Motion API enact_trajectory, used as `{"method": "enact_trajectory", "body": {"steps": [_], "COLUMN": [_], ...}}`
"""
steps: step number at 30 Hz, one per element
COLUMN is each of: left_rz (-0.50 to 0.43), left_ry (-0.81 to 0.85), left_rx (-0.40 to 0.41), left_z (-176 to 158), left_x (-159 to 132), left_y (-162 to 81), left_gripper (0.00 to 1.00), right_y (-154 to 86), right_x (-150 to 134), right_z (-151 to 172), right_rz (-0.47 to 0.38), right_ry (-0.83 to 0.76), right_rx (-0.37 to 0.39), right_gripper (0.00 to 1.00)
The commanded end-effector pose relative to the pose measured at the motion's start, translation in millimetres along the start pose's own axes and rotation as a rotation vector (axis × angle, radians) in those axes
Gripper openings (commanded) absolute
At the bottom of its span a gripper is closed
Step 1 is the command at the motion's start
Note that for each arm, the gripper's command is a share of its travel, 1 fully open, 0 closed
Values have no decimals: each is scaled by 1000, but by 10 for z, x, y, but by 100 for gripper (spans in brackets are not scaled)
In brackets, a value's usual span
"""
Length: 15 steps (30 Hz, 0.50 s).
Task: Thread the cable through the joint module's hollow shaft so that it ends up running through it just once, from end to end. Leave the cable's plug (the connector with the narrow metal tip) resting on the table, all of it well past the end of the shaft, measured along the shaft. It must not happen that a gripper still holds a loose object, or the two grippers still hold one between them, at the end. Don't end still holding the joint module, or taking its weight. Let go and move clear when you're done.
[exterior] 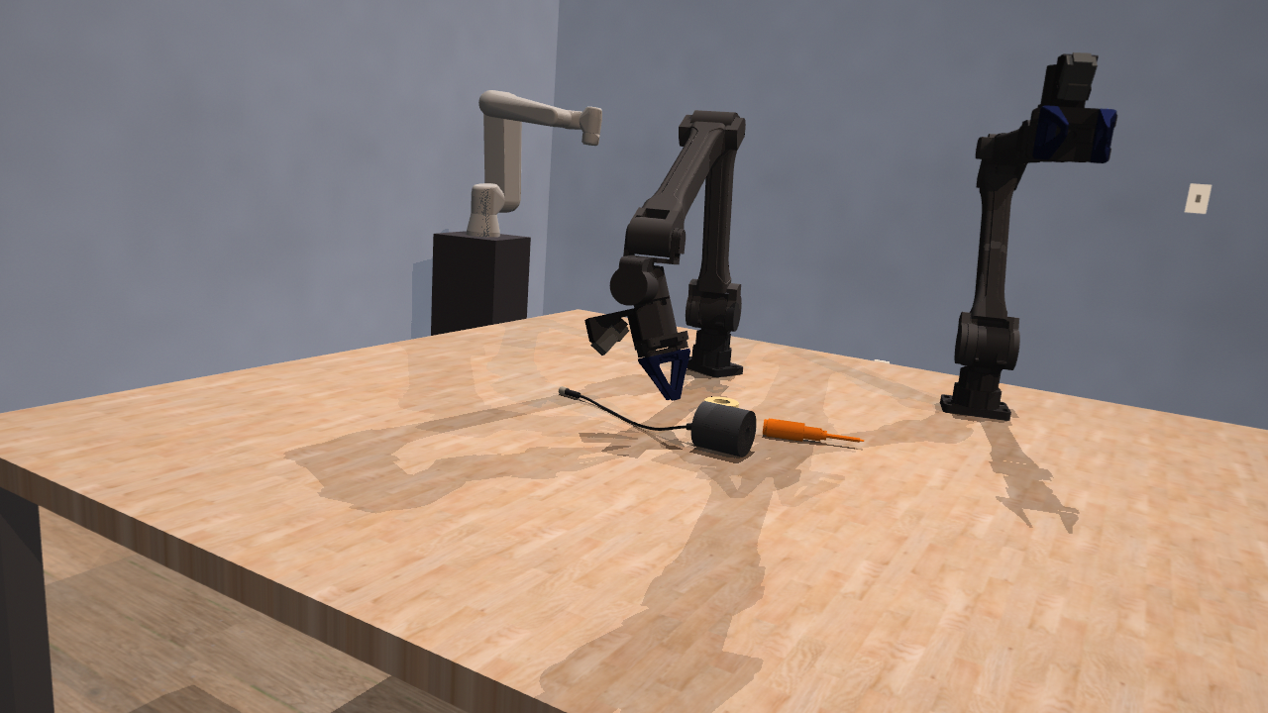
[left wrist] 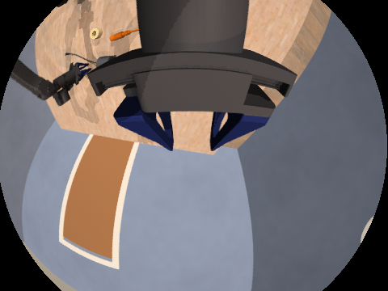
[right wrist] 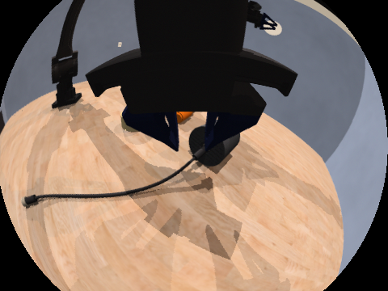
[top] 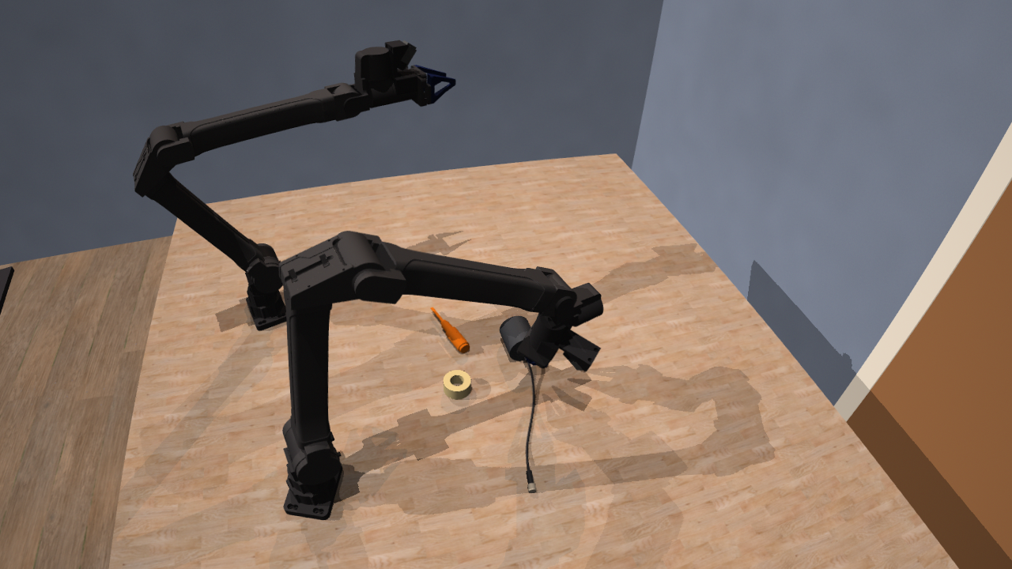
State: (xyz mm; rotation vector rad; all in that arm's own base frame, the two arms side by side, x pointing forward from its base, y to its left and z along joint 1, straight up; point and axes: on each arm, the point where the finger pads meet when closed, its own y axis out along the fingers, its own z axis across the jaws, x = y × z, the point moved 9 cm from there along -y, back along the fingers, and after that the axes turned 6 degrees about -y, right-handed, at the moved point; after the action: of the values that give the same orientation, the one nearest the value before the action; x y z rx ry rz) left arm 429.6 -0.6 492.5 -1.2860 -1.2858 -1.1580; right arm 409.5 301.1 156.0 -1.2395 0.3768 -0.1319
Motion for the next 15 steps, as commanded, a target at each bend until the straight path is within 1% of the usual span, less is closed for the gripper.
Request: {"method": "enact_trajectory", "body": {"steps": [1,10,12,13,14,15], "left_rz": [-42,-42,-42,-42,-42,-42], "left_ry": [5,5,5,5,5,5], "left_rx": [-5,-5,-5,-5,-5,-5], "left_z": [-15,-15,-15,-15,-15,-15], "left_x": [175,175,175,175,175,175], "left_y": [-15,-15,-15,-15,-15,-15], "left_gripper": [46,46,46,46,46,46], "right_y": [89,94,94,44,97,95], "right_x": [88,83,83,46,81,80], "right_z": [-60,-72,-72,-37,-77,-78], "right_rz": [6,25,25,24,30,33], "right_ry": [150,361,361,374,408,432], "right_rx": [5,23,23,35,27,28], "right_gripper": [32,32,32,32,32,32]}}
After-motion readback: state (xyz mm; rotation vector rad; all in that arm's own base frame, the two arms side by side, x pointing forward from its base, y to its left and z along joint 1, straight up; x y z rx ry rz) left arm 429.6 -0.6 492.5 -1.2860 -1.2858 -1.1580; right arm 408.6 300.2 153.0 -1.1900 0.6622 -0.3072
